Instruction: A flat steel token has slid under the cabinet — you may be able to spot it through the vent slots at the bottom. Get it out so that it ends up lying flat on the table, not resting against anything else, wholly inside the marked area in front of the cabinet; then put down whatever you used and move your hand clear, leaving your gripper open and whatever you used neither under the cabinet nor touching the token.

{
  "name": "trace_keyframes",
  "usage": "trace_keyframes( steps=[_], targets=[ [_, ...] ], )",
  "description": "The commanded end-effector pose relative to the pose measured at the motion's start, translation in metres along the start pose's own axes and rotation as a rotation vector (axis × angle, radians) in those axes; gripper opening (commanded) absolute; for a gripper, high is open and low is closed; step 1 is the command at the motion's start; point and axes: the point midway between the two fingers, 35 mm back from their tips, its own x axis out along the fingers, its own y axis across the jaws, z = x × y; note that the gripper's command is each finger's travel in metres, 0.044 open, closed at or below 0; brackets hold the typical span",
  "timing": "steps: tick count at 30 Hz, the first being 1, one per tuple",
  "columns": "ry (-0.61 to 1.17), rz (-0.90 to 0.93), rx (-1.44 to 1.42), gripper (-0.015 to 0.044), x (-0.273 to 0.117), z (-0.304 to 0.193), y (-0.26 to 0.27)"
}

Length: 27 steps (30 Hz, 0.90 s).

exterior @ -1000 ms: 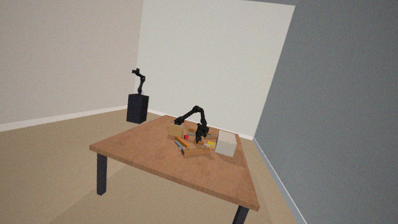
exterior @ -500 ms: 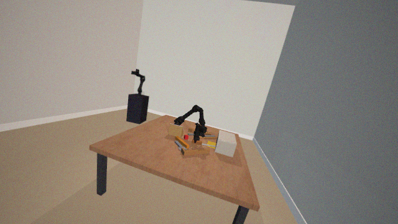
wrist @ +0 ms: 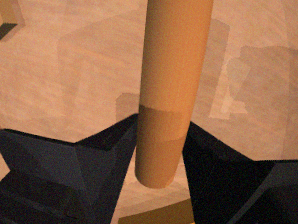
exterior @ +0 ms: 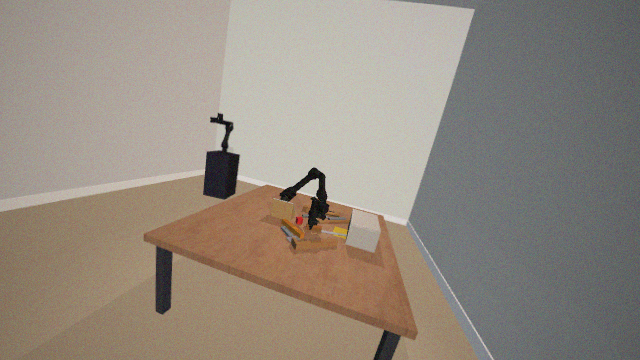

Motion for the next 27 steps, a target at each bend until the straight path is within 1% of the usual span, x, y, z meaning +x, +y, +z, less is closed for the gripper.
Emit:
trace_keyframes(
  steps=[1,17,27],
  targets=[
    [0.001,0.004,0.002,0.0000,0.001,-0.008,0.000],
    [0.002,0.004,0.003,0.0000,0.001,-0.036,-0.002],
    [0.001,0.001,0.005,0.0000,-0.002,-0.035,-0.007]
  ],
)
